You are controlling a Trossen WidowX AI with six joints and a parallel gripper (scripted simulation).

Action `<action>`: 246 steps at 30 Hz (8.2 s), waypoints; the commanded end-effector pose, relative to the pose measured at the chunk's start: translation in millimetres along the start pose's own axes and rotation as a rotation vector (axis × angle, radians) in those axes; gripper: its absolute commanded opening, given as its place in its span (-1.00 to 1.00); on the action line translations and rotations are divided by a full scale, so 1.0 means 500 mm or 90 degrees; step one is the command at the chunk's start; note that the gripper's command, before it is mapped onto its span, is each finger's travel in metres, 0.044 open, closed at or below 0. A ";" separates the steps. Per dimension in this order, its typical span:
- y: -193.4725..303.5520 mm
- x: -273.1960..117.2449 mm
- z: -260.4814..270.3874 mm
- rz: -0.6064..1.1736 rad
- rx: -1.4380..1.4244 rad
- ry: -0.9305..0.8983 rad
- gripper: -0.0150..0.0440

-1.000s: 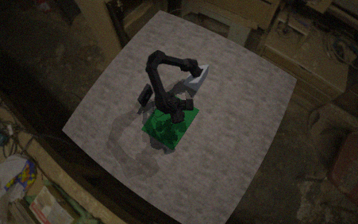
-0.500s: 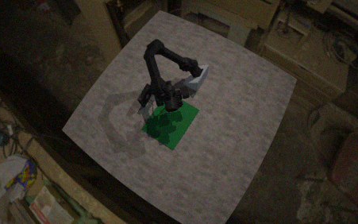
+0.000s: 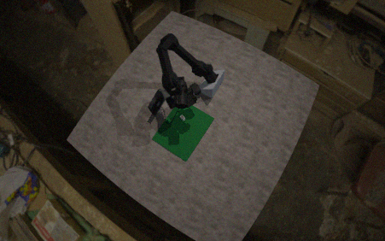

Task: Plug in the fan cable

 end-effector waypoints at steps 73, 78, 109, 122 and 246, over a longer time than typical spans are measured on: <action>0.152 0.135 -0.024 -0.471 -0.058 -0.306 -0.49; 0.163 0.140 -0.024 -0.515 -0.055 -0.295 -0.49; 0.233 0.165 -0.027 -0.743 -0.029 -0.115 -0.49; 0.243 0.158 -0.028 -0.759 -0.024 -0.084 -0.49; 0.238 0.286 -0.029 -0.757 -0.026 -0.085 -0.49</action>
Point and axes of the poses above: the point midway between the two fingers, 35 mm back from their tips, its own x axis out along the fingers, its own z axis across the jaws, y = z × x, the point moved 9 cm from there along -x, back along the fingers, and after that the axes turned 5 degrees about x, right-handed, at the moved point
